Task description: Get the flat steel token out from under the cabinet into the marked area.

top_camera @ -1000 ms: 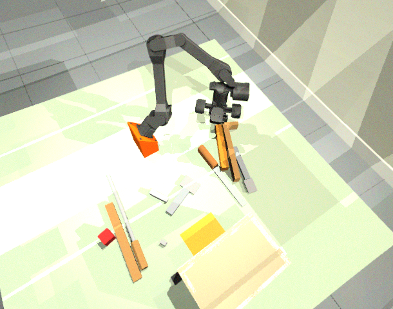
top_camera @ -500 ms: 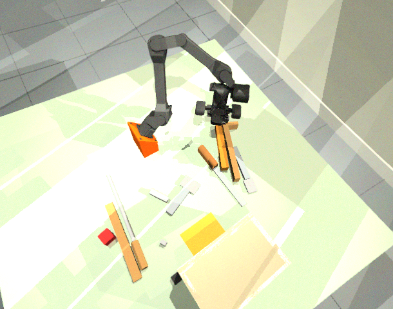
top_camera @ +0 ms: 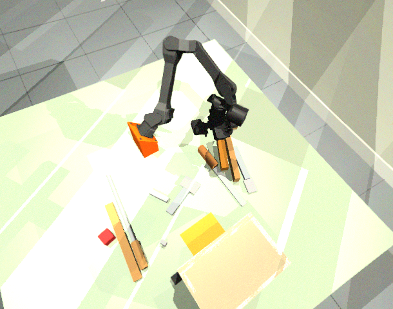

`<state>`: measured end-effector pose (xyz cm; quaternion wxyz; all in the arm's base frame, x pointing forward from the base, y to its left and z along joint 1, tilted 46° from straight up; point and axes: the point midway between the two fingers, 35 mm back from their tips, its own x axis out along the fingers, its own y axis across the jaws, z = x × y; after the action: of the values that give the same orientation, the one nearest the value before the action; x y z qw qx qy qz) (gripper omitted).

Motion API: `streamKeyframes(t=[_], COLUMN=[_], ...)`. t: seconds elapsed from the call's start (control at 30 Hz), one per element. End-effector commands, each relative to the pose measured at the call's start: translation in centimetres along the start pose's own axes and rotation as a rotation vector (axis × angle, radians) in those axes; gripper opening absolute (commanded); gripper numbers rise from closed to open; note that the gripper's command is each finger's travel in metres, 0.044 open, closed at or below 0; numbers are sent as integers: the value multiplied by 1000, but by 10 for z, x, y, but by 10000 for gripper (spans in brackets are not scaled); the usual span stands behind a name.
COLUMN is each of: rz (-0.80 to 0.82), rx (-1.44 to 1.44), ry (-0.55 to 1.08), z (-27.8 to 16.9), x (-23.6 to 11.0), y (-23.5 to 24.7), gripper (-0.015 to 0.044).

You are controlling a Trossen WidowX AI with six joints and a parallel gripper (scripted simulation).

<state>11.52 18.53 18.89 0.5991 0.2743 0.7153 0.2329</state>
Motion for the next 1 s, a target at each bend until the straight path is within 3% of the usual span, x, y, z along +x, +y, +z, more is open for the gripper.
streamKeyframes(t=[0.0, 0.47, 0.77, 0.97], rz=[2, 53, 55, 56], rx=[-104, -323, -324, -324], ry=[17, 10, 10, 10], z=[15, 42, 41, 41], x=[0, -6, 29, 33], y=[-16, -44, -42, -42], gripper=[270, 270, 270, 270])
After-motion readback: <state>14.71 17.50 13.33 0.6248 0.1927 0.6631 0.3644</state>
